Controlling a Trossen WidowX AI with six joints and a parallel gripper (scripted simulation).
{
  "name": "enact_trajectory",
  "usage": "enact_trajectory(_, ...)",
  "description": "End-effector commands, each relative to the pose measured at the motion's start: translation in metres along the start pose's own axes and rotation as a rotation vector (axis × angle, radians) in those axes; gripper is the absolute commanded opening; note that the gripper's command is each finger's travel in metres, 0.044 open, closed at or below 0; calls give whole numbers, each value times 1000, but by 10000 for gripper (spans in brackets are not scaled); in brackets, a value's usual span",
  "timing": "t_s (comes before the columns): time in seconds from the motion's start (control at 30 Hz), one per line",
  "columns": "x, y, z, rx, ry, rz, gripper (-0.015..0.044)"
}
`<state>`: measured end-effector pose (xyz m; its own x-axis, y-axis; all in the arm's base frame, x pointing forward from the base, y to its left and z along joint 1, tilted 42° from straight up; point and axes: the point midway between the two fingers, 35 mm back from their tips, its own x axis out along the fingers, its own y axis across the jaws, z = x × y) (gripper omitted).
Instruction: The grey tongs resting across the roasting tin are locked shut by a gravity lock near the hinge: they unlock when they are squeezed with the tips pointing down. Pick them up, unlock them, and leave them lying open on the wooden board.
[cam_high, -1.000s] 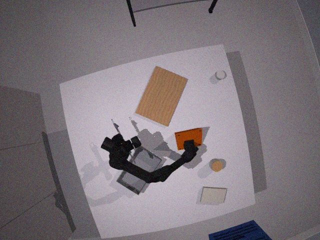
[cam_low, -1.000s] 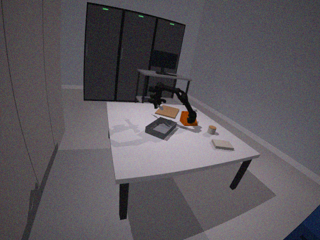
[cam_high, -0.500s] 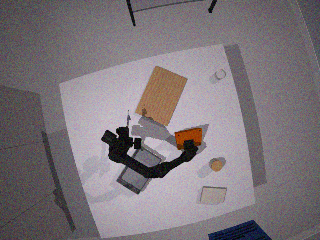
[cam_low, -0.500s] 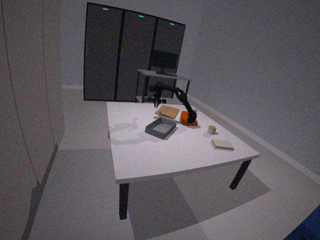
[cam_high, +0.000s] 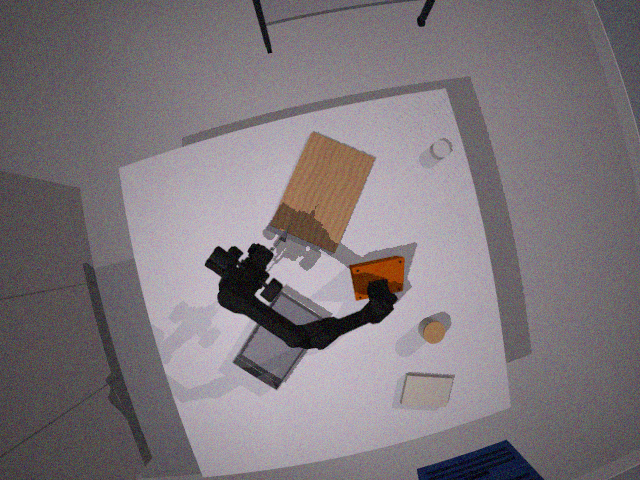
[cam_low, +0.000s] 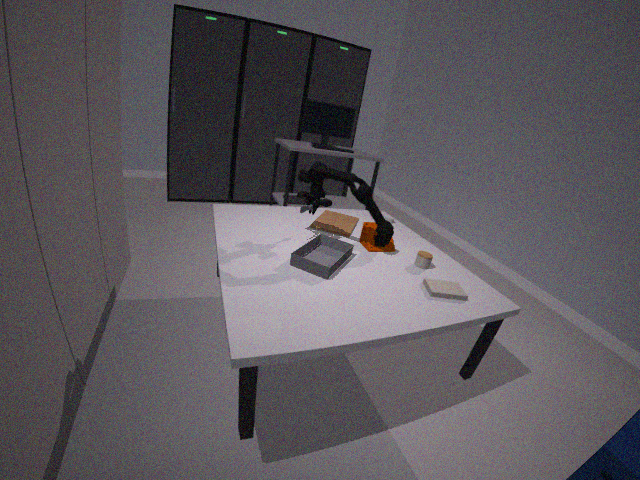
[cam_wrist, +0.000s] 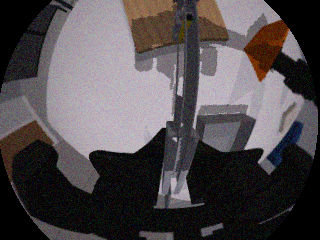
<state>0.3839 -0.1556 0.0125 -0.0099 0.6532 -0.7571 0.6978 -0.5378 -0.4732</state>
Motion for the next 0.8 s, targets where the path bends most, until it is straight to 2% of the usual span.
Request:
enact_trajectory(0.0, 1, 5, 10, 159, -4, -2, -150)
enact_trajectory(0.6, 4, 20, 43, 851, -2, -13, -150)
enact_trajectory(0.77, 4, 21, 46, 909, -2, -14, -150)
